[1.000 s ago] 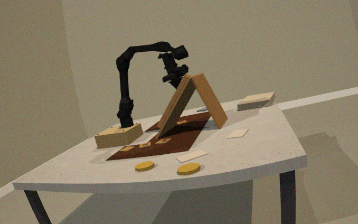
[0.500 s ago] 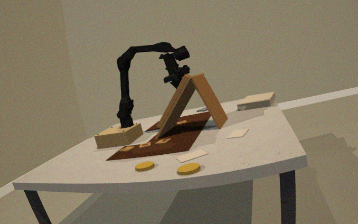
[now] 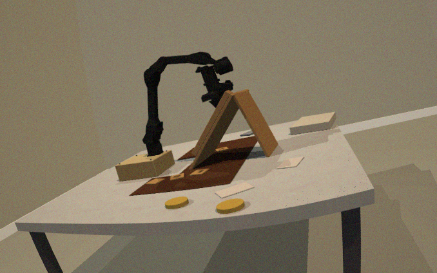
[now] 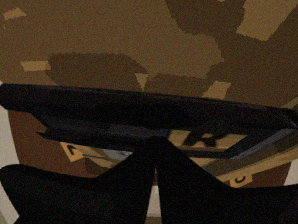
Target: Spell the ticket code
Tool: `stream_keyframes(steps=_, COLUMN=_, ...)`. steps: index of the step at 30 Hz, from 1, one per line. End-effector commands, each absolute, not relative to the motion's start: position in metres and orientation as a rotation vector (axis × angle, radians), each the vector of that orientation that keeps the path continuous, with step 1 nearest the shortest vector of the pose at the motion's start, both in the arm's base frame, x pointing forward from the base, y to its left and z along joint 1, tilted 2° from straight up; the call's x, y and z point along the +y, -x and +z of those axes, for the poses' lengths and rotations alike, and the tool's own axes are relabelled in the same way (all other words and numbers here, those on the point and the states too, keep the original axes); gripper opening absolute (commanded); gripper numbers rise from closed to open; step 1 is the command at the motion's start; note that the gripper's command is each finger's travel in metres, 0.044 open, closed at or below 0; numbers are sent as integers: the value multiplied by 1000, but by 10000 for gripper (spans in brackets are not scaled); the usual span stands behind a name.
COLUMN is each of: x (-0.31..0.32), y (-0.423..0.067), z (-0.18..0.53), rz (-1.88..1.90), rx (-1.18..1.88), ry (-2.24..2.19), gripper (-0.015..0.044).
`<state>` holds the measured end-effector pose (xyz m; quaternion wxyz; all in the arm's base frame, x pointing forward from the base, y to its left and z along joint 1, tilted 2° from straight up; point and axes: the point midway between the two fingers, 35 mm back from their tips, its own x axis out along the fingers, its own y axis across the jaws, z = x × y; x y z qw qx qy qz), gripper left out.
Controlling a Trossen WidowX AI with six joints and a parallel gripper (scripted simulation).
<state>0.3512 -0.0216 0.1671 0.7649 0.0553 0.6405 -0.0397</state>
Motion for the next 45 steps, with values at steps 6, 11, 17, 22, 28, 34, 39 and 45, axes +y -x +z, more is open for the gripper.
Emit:
stream_keyframes(steps=6, x=-23, y=-355, z=164, rz=-90, rx=1392, ry=-115, gripper=0)
stream_keyframes(steps=11, x=-23, y=-357, z=163, rz=-90, rx=1392, ry=-115, gripper=0)
stream_keyframes(steps=17, x=-24, y=-355, z=164, rz=-90, rx=1392, ry=-115, gripper=0)
stream_keyframes(steps=22, x=-26, y=-354, z=165, rz=-90, rx=1392, ry=-114, gripper=0)
stream_keyframes(steps=28, x=-28, y=-354, z=164, rz=-90, rx=1392, ry=-114, gripper=0)
stream_keyframes(steps=34, x=-30, y=-353, z=164, rz=-90, rx=1392, ry=-114, gripper=0)
stream_keyframes(steps=39, x=-31, y=-353, z=163, rz=-91, rx=1392, ry=-114, gripper=0)
stream_keyframes(steps=45, x=-33, y=-353, z=163, rz=-91, rx=1392, ry=-114, gripper=0)
